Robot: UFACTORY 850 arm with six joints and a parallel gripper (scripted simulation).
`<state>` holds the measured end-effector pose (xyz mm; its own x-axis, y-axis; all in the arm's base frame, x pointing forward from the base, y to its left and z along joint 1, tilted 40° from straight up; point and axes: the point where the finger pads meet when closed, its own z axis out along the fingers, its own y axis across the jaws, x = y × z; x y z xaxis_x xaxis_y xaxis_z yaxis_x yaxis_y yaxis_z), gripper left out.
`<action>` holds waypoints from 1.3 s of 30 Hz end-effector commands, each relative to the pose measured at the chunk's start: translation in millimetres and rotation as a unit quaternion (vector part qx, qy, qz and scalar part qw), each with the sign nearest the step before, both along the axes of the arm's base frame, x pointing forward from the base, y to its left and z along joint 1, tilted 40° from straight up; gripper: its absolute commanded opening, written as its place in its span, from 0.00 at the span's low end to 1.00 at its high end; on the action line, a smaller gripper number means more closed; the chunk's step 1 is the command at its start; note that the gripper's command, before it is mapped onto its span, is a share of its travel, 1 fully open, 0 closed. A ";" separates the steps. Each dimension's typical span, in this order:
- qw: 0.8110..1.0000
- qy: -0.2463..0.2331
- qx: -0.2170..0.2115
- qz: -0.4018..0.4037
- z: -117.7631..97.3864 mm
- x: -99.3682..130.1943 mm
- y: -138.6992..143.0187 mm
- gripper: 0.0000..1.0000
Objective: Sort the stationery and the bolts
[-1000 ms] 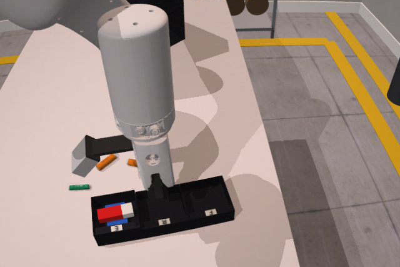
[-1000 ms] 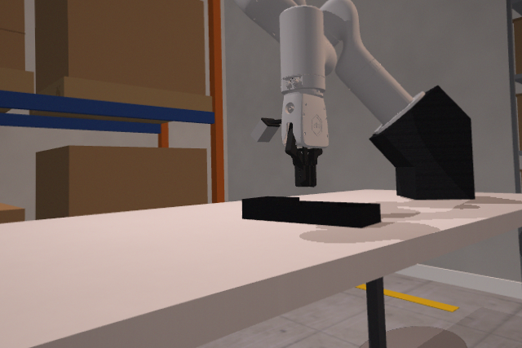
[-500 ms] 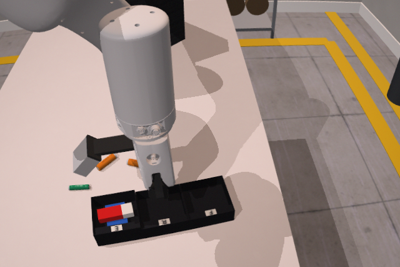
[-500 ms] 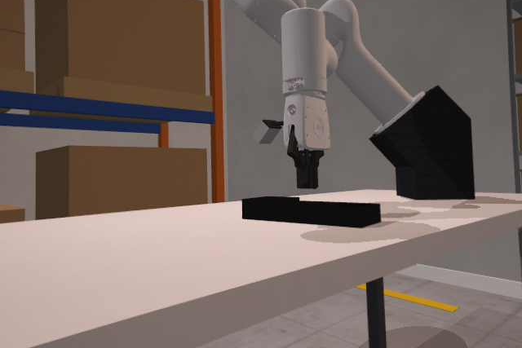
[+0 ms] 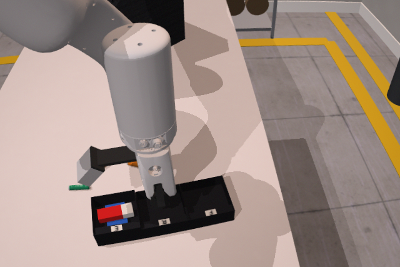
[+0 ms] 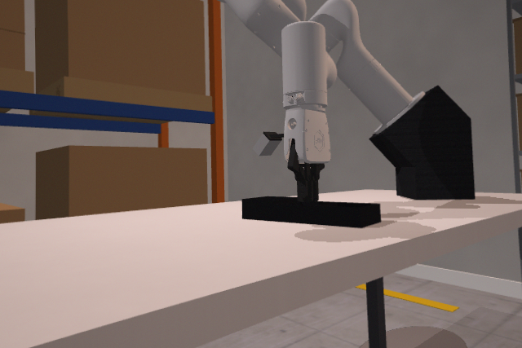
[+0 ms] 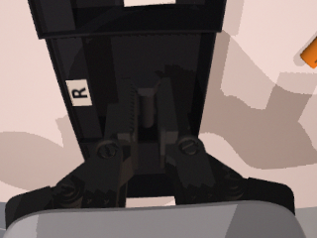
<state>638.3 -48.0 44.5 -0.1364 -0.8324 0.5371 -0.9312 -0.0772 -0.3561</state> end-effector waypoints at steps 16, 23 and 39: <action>1.000 -0.001 0.000 0.000 -12.1 5.2 -8.0 0.00; 1.000 -0.001 0.000 0.000 -12.1 5.0 -8.0 0.29; 1.000 -0.001 0.000 0.000 -12.1 5.0 -8.0 0.29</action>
<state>642.8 -56.5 31.8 -0.1365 -0.8324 0.5371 -0.9311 -0.0773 -0.3564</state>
